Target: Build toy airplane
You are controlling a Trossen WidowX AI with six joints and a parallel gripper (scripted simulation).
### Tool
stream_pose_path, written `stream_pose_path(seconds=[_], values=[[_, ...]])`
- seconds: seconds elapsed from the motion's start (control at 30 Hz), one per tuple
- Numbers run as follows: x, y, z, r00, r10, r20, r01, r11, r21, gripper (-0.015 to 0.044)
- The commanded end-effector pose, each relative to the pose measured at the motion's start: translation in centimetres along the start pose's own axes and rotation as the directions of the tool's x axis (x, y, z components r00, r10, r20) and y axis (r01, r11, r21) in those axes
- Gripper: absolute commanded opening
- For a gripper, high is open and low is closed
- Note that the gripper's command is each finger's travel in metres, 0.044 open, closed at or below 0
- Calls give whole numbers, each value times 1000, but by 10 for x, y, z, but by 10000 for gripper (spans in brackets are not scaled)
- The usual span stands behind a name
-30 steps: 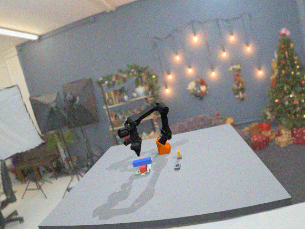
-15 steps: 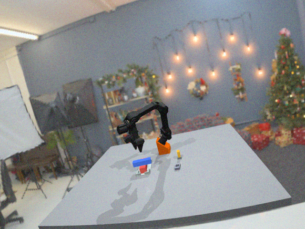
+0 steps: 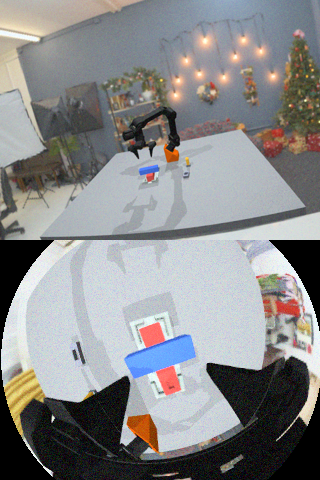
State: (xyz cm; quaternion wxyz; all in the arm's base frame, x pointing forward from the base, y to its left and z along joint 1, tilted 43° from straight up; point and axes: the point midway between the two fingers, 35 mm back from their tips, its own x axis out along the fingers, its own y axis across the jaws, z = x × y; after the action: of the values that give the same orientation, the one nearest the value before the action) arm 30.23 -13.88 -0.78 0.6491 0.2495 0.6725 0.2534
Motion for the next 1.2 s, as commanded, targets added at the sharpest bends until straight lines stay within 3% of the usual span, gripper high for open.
stream_pose_path(seconds=[0.0,0.2,0.5,0.83,1.17], values=[[2,-1,-1,1000,2,-11,-4,995,-105,440],[0,9,-2,1000,1,-11,-2,995,-104,440],[-14,137,-31,1000,-7,-11,6,995,-98,440],[1,243,-113,1000,10,-16,-11,995,-98,440],[22,254,-127,1000,11,-17,-13,995,-99,440]])
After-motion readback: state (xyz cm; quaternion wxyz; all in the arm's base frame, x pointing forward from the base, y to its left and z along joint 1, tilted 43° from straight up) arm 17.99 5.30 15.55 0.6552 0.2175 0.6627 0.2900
